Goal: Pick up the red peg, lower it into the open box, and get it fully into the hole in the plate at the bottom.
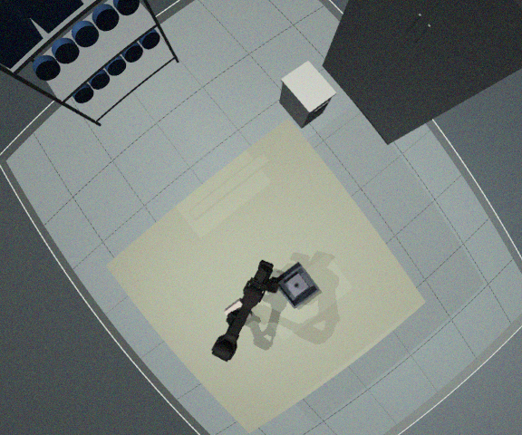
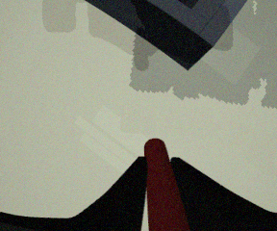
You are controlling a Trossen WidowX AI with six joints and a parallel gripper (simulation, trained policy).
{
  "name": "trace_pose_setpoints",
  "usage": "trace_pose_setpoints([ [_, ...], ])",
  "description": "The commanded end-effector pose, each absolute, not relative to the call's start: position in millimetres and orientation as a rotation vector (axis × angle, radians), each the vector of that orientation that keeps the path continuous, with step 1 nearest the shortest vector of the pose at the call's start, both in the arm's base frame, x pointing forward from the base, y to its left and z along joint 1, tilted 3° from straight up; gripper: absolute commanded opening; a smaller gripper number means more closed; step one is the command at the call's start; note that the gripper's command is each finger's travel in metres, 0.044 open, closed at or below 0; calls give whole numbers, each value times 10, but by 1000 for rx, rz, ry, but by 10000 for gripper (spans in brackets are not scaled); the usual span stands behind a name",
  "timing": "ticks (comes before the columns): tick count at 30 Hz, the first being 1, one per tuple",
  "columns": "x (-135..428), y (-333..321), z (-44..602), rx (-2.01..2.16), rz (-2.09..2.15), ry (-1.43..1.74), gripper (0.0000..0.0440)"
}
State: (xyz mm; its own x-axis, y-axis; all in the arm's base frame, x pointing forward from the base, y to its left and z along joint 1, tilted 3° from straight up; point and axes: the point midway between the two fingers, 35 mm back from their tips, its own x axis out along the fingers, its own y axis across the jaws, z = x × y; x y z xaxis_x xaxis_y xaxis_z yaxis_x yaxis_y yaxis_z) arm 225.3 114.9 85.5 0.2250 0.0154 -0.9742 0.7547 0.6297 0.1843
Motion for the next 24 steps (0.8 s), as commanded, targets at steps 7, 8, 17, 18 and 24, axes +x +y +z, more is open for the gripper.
trace_pose_setpoints([
  [7,2574,852,1152,747,-600,1170,0],
  [8,2603,815,1162,749,-606,1165,0],
  [17,2831,497,1187,770,-660,1125,0],
  [18,2854,464,1183,772,-666,1122,0],
  [24,2987,271,1144,791,-699,1102,0],
])
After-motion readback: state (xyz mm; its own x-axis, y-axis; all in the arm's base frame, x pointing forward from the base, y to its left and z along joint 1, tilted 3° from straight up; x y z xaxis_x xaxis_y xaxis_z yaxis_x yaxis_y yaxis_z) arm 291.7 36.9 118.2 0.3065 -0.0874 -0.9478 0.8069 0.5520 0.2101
